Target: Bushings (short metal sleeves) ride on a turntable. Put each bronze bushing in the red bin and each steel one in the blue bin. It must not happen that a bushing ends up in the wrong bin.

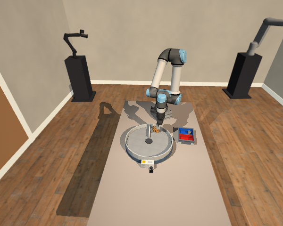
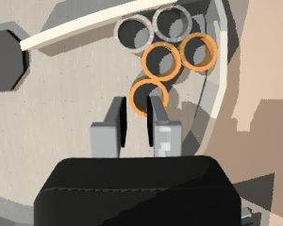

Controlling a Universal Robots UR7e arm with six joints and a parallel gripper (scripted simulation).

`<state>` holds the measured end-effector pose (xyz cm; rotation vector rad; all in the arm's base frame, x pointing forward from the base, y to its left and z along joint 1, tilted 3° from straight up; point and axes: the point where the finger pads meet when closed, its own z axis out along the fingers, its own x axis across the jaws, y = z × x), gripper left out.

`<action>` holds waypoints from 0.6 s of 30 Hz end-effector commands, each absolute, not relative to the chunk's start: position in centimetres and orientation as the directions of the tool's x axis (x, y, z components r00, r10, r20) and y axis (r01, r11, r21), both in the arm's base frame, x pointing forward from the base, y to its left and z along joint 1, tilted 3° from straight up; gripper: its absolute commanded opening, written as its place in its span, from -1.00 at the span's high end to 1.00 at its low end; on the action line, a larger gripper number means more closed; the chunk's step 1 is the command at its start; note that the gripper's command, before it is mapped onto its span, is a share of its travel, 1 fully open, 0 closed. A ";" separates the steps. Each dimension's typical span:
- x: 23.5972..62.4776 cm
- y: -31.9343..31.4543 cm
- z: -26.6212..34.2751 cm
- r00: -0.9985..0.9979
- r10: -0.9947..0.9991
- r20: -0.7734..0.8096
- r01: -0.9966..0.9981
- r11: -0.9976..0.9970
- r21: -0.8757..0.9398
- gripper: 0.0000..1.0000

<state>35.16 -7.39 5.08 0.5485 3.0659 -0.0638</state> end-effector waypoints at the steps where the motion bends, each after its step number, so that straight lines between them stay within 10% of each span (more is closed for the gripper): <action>1: 35.2 -7.5 4.2 -0.938 0.346 -0.035 0.347 0.937 -0.036 0.21; 18: 35.3 -7.7 1.8 -0.938 0.346 -0.035 0.347 0.937 -0.036 0.21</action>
